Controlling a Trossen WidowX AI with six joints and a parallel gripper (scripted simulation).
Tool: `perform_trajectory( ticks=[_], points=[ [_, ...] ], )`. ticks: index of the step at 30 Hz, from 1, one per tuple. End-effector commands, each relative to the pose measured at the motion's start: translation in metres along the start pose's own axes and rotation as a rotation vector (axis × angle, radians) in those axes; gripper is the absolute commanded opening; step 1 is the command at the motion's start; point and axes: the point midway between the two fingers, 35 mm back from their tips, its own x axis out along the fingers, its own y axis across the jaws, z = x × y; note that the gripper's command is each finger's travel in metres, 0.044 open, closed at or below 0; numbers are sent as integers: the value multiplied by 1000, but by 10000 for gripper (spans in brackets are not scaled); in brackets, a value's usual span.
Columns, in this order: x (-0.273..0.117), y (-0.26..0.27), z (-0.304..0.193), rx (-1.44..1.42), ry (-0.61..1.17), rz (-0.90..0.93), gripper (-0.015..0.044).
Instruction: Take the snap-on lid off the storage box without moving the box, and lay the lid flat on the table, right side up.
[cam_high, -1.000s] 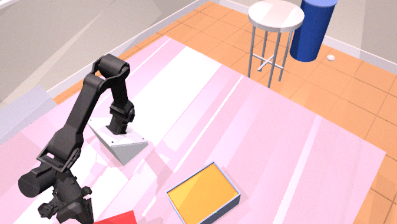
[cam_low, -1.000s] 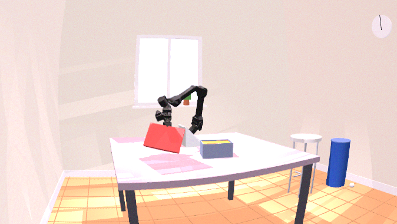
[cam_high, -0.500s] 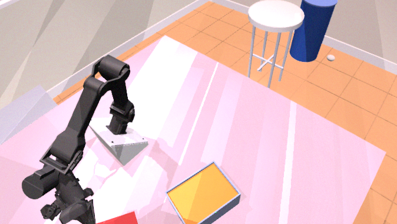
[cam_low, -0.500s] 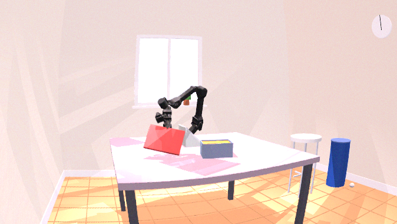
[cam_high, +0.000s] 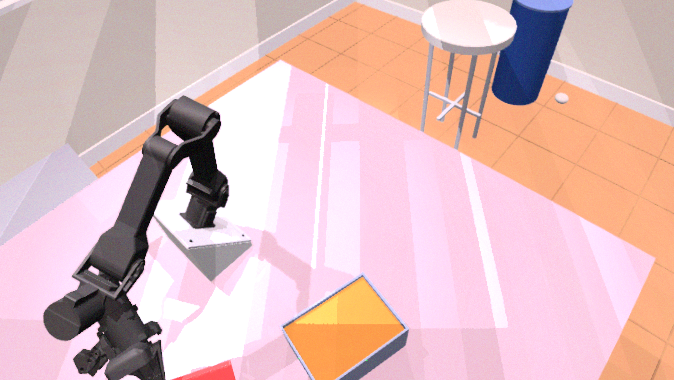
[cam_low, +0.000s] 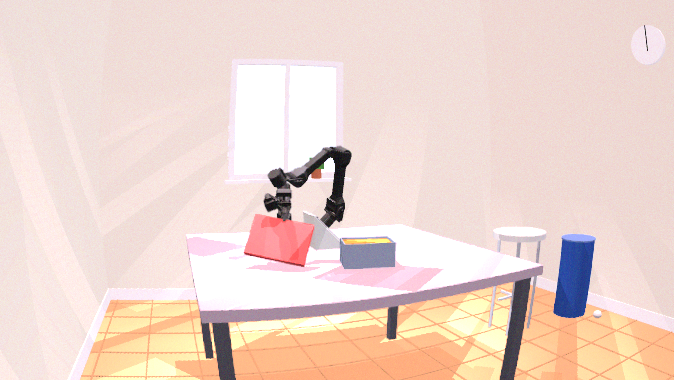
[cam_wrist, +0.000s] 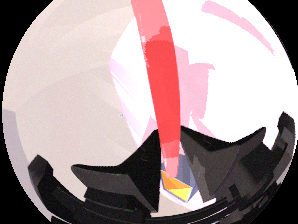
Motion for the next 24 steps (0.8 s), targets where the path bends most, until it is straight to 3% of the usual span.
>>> perform_trajectory(
  ticks=[1,24],
  points=[
    [2,-2,0,-1,0,3,0],
    [14,-16,0,0,1,3,0]
  ],
)
